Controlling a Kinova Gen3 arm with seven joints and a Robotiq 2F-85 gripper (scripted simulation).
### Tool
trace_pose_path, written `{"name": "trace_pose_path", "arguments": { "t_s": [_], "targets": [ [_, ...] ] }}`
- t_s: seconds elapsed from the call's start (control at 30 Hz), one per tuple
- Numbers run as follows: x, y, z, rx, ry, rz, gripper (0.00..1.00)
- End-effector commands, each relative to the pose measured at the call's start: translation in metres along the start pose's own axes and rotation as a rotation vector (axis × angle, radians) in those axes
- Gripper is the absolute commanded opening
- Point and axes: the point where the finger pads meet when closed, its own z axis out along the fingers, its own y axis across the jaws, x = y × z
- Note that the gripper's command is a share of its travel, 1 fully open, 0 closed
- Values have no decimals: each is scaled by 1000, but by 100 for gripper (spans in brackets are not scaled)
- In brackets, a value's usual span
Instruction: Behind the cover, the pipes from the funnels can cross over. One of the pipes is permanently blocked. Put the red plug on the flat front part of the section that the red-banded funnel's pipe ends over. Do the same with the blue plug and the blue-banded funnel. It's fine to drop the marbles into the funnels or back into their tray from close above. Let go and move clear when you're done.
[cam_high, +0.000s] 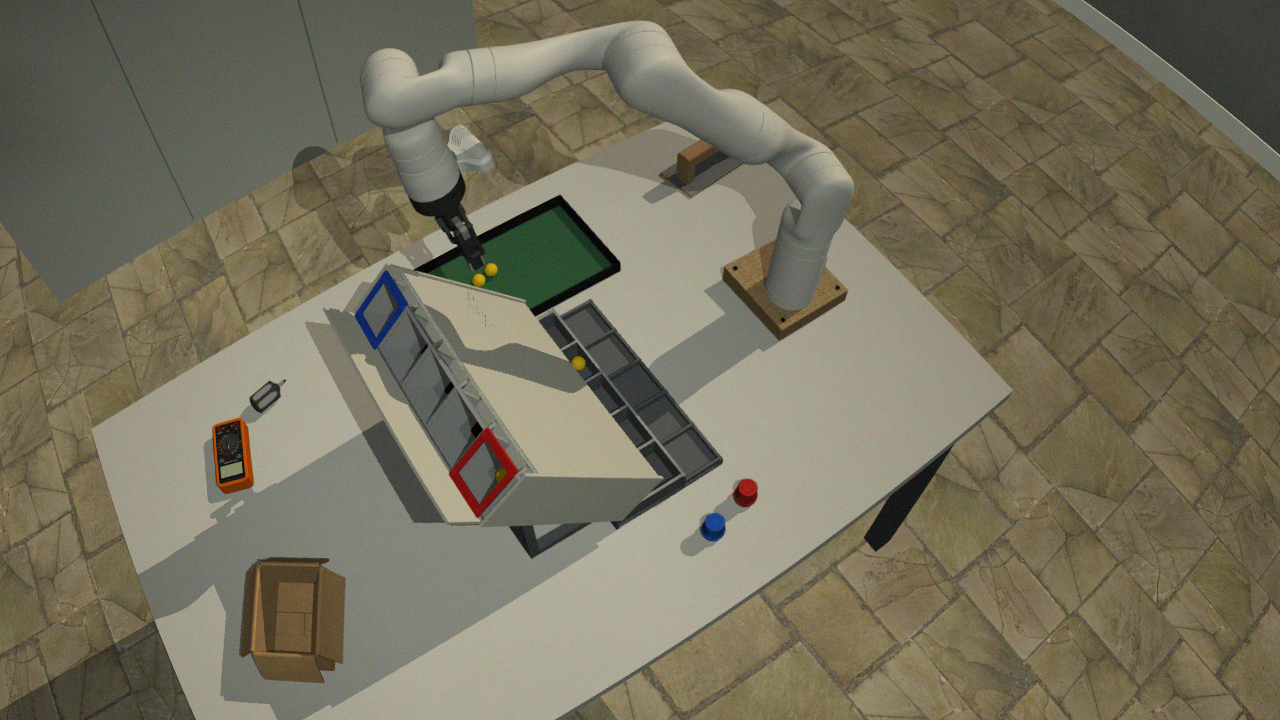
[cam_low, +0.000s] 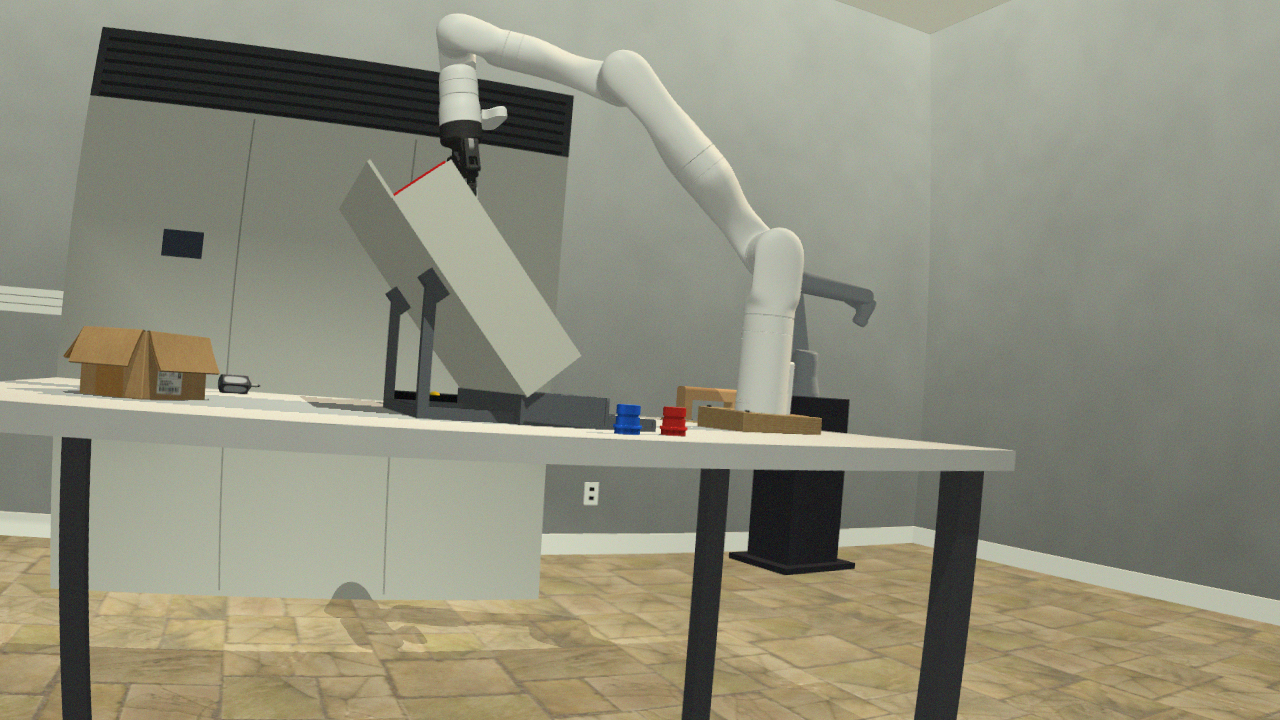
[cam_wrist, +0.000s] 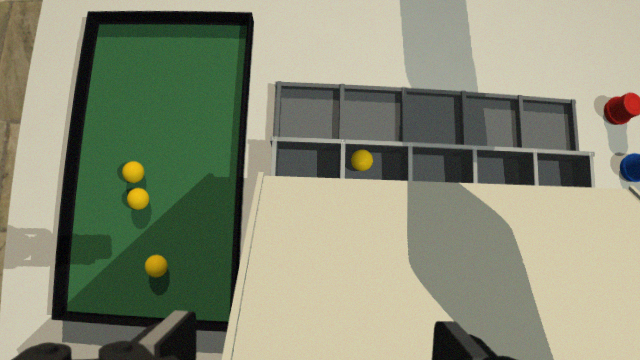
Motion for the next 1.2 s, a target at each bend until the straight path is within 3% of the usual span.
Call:
{"name": "trace_pose_path", "arguments": {
  "t_s": [0.0, 0.53, 0.57, 0.7, 0.9, 1.1, 1.13, 1.17],
  "targets": [
    [30, 0, -15, 46, -153, -7, 100],
    [30, 0, -15, 46, -153, -7, 100],
    [68, 48, 22, 39, -143, 5, 100],
    [77, 59, 32, 39, -143, 5, 100],
    [112, 102, 62, 39, -143, 5, 100],
    [112, 102, 62, 39, -143, 5, 100],
    [147, 145, 94, 21, -104, 9, 100],
    [147, 145, 94, 21, -104, 9, 100]
  ]
}}
